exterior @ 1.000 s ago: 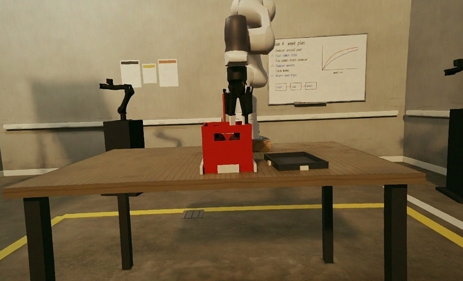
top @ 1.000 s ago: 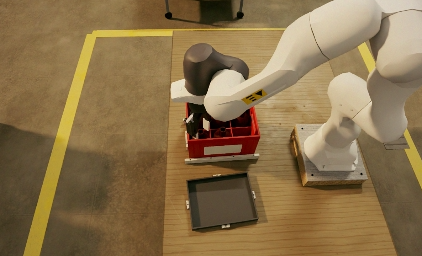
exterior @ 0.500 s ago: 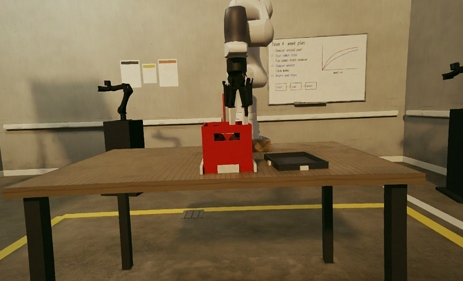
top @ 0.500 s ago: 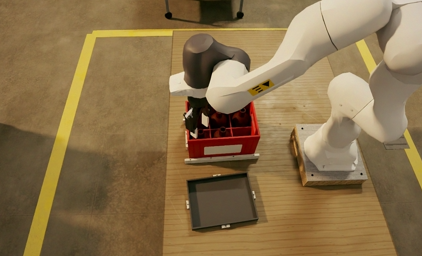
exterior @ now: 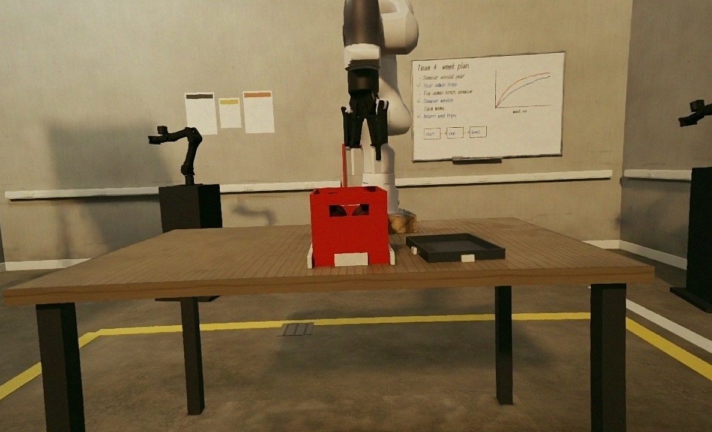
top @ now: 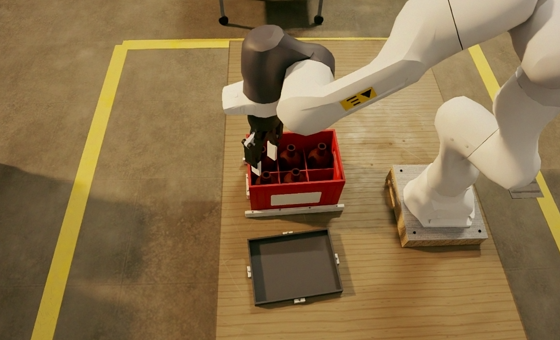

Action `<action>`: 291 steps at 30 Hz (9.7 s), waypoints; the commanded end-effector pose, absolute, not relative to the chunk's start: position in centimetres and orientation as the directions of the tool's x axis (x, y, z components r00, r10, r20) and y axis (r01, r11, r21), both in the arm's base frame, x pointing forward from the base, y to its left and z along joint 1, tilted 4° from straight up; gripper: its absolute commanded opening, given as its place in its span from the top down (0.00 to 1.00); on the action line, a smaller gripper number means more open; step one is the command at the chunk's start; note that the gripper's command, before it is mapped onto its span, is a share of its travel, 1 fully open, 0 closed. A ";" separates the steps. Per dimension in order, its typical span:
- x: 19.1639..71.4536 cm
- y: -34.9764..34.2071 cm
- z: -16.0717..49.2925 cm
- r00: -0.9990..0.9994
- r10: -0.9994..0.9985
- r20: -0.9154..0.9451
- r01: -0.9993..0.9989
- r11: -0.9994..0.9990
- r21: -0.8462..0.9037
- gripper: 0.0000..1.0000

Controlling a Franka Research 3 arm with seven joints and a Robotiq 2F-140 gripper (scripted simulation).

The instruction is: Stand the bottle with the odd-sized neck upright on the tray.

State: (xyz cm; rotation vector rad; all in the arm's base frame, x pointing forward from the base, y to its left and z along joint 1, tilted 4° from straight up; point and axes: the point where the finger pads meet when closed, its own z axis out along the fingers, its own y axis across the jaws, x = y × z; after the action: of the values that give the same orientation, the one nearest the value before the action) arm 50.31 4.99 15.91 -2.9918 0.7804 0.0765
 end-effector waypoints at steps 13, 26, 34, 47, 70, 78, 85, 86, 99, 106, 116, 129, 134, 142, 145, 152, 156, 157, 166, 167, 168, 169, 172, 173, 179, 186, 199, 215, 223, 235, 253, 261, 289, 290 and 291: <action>49.9 4.8 17.1 0.860 -0.505 -0.071 -0.507 -0.862 -0.023 0.90; 49.9 4.8 17.1 0.860 -0.505 -0.071 -0.507 -0.862 -0.023 0.90; 49.9 4.8 17.1 0.860 -0.505 -0.071 -0.507 -0.862 -0.023 0.90; 49.8 4.7 17.1 0.860 -0.505 -0.071 -0.507 -0.862 -0.022 0.90; 35.2 -7.9 17.0 0.860 -0.505 -0.072 -0.507 -0.861 -0.023 0.90; 35.2 -7.9 17.0 0.860 -0.505 -0.072 -0.507 -0.861 -0.023 0.56; 35.2 -7.9 17.0 0.860 -0.505 -0.072 -0.507 -0.861 -0.023 0.56; 35.2 -7.9 17.0 0.860 -0.505 -0.072 -0.507 -0.861 -0.023 0.56; 35.2 -7.9 17.0 0.860 -0.505 -0.072 -0.507 -0.861 -0.023 0.56; 35.2 -7.9 17.0 0.860 -0.505 -0.072 -0.507 -0.861 -0.023 0.56; 35.2 -7.9 17.0 0.860 -0.505 -0.072 -0.507 -0.861 -0.023 0.56; 35.2 -7.9 16.3 0.860 -0.505 -0.071 -0.507 -0.862 -0.023 0.56; 35.1 -7.9 16.0 0.860 -0.505 -0.071 -0.507 -0.862 -0.023 0.56; 35.1 -7.8 15.0 0.860 -0.505 -0.071 -0.507 -0.862 -0.023 0.56; 35.1 -7.8 14.5 0.860 -0.505 -0.071 -0.507 -0.862 -0.023 0.56; 35.1 -7.8 13.9 0.860 -0.505 -0.071 -0.507 -0.862 -0.023 0.56; 35.0 -7.8 13.5 0.860 -0.505 -0.071 -0.507 -0.862 -0.023 0.56; 35.0 -7.8 13.4 0.860 -0.505 -0.071 -0.507 -0.862 -0.023 0.56; 35.0 -7.8 12.9 0.860 -0.505 -0.071 -0.507 -0.862 -0.023 0.56; 35.0 -7.8 12.8 0.860 -0.505 -0.071 -0.507 -0.862 -0.023 0.56; 35.0 -7.8 12.8 0.860 -0.505 -0.071 -0.507 -0.862 -0.023 0.56; 35.0 -7.8 12.8 0.860 -0.505 -0.071 -0.507 -0.862 -0.023 0.56; 35.0 -7.8 12.7 0.860 -0.505 -0.071 -0.507 -0.862 -0.023 0.56; 35.0 -7.8 12.7 0.860 -0.505 -0.071 -0.507 -0.862 -0.023 0.56; 35.0 -7.8 12.7 0.860 -0.505 -0.071 -0.507 -0.862 -0.023 0.56; 35.0 -7.8 12.7 0.860 -0.505 -0.071 -0.507 -0.862 -0.023 0.56; 35.0 -7.8 12.7 0.860 -0.505 -0.071 -0.507 -0.862 -0.023 0.56; 35.0 -7.8 12.7 0.860 -0.505 -0.071 -0.507 -0.862 -0.023 0.56; 35.0 -7.8 12.6 0.860 -0.505 -0.071 -0.507 -0.862 -0.023 0.56; 35.0 -7.8 12.0 0.860 -0.505 -0.071 -0.507 -0.862 -0.023 0.56; 34.9 -7.7 10.0 0.860 -0.505 -0.071 -0.507 -0.862 -0.023 0.56; 34.8 -7.6 9.1 0.860 -0.505 -0.071 -0.507 -0.862 -0.023 0.56; 34.8 -7.6 8.4 0.860 -0.505 -0.071 -0.507 -0.862 -0.023 0.56; 34.8 -7.6 8.4 0.860 -0.505 -0.071 -0.507 -0.862 -0.023 0.56; 34.8 -7.6 8.4 0.860 -0.505 -0.071 -0.507 -0.862 -0.023 0.56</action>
State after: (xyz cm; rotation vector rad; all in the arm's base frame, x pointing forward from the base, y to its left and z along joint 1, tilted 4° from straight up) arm 34.83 -7.58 8.53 -2.9884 0.8195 0.0967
